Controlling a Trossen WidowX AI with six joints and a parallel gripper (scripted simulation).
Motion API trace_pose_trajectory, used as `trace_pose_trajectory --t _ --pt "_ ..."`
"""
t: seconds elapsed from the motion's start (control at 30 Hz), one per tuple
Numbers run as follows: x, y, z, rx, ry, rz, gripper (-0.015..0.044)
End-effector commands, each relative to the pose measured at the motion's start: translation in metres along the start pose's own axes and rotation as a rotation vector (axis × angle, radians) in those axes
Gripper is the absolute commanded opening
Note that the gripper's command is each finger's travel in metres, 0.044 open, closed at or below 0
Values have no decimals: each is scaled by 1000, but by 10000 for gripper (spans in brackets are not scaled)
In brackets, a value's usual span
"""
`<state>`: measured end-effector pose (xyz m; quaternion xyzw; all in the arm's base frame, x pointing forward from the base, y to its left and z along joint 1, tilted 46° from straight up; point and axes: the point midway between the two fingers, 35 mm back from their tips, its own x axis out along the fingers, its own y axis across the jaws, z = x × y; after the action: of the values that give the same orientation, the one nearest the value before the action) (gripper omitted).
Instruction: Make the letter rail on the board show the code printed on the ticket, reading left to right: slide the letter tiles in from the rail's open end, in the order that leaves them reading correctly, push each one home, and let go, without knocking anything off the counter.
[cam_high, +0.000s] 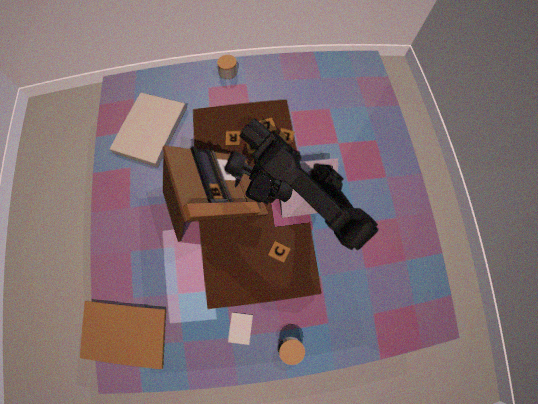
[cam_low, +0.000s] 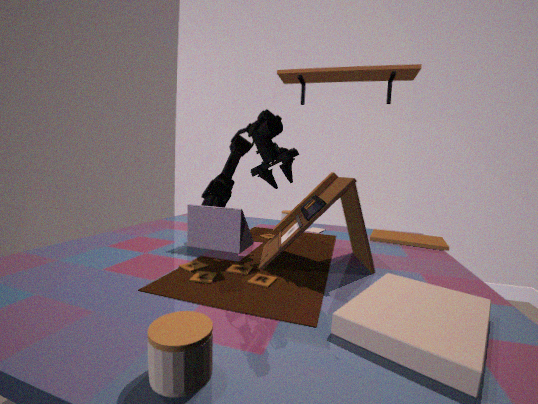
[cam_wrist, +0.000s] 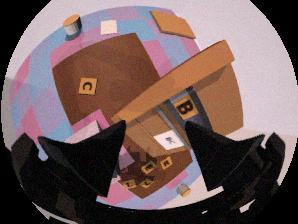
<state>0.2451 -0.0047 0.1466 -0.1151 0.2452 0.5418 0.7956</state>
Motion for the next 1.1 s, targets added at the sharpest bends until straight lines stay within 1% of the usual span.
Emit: trace_pose_trajectory --t 0.0,0.53,1.07 --pt "54 42 21 489 168 118 340" --pt "98 94 40 985 353 113 340" --pt "127 158 53 1438 496 41 340"
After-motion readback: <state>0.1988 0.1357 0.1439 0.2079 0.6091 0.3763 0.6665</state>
